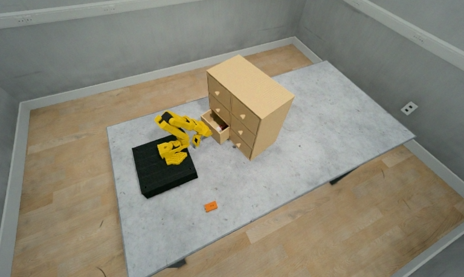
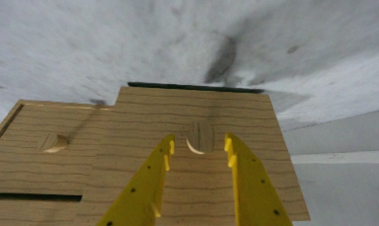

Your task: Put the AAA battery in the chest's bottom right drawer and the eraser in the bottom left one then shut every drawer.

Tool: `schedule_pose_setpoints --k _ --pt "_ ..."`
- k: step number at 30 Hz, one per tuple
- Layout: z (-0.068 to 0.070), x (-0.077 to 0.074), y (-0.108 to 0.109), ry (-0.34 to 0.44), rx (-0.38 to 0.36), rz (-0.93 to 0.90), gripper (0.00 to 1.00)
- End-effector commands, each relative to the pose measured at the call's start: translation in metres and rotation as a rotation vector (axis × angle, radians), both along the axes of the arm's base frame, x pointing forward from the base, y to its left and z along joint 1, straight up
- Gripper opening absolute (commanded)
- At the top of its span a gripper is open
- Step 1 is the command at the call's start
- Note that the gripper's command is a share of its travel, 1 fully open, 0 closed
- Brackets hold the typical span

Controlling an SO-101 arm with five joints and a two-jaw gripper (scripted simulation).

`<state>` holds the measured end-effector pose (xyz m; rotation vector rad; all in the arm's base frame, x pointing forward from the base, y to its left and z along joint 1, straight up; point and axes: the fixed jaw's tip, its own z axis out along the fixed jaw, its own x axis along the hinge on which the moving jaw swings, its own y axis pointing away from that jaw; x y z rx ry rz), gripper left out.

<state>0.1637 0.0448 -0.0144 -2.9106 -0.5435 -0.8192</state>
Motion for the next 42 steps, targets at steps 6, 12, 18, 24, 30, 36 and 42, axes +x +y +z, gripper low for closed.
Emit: schedule_pose_setpoints --k 6,12,18,24,30,36,42 --pt "-0.0039 -0.0052 -0.0003 0.020 -0.002 0.002 0.21" --pt "-0.0046 -0.0061 -0.0006 0.020 -0.002 0.002 0.21" --pt "-0.0052 -0.0070 -0.0009 0.020 -0.002 0.002 0.21" --pt "-0.0054 -0.0073 -0.0009 0.020 -0.002 0.003 0.21" --pt "-0.0054 -0.0073 -0.0009 0.020 -0.002 0.003 0.21" --pt "-0.0054 -0.0073 -0.0009 0.020 -0.002 0.003 0.21" --pt "-0.0054 -0.0073 -0.0009 0.020 -0.002 0.003 0.18"
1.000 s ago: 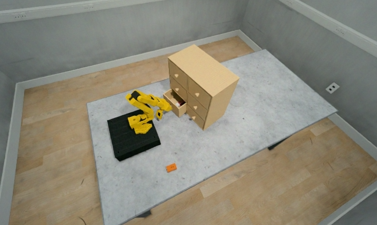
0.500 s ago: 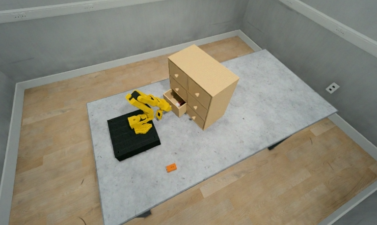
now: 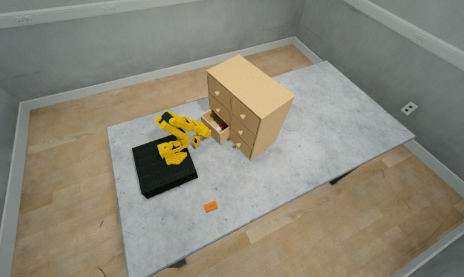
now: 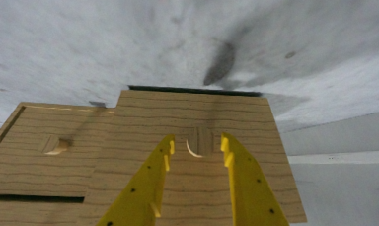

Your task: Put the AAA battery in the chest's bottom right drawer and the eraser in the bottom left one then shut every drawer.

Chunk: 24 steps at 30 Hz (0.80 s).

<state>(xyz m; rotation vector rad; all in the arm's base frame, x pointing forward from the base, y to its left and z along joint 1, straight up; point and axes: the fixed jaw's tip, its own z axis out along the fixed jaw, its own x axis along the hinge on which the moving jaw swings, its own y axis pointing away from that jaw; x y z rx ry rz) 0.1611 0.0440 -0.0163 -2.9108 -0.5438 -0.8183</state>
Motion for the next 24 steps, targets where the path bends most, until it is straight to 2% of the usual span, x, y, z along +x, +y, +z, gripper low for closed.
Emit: schedule_pose_setpoints --k 1,24 --pt "-0.0034 -0.0047 -0.0001 0.019 -0.002 0.002 0.17" --pt "-0.0034 -0.0047 -0.0001 0.019 -0.002 0.002 0.02"
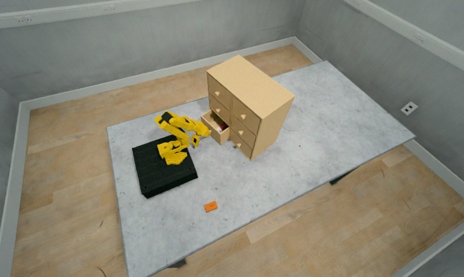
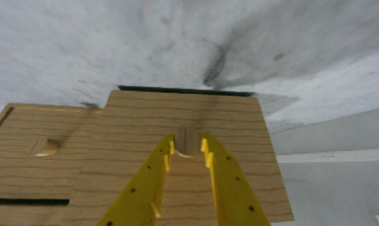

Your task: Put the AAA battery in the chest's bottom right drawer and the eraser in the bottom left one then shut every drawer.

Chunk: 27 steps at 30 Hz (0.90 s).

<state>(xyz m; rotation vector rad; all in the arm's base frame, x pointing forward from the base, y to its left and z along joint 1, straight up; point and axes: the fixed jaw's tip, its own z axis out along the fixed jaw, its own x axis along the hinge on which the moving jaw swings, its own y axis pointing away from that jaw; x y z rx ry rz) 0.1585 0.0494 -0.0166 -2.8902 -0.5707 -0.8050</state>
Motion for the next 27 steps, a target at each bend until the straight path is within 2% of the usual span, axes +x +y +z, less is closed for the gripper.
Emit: schedule_pose_setpoints --k 1,22,27 --pt "-0.0031 -0.0021 -0.0055 0.012 -0.014 -0.022 0.01" --pt "-0.0031 -0.0021 -0.0055 0.012 -0.014 -0.022 0.00" --pt "-0.0013 0.0041 0.0004 0.014 -0.006 -0.014 0.00"
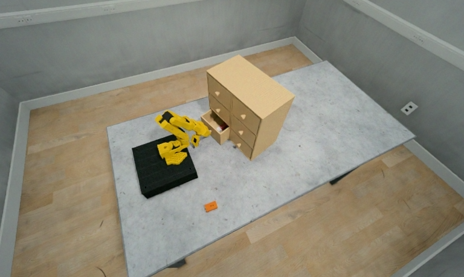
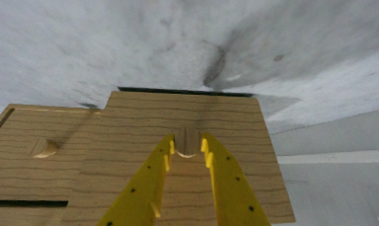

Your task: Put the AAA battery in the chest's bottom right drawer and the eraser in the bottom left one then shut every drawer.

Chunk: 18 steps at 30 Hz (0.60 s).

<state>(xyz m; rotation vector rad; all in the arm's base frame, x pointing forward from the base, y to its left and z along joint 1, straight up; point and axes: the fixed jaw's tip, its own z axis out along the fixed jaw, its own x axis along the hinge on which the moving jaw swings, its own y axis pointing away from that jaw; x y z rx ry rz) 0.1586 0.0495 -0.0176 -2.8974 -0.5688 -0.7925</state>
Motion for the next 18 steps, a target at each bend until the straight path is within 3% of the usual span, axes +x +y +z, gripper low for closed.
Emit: schedule_pose_setpoints --k 1,18 --pt "0.000 0.005 0.002 0.006 0.000 -0.010 0.00" --pt "0.002 0.018 0.011 0.009 0.010 -0.004 0.00"
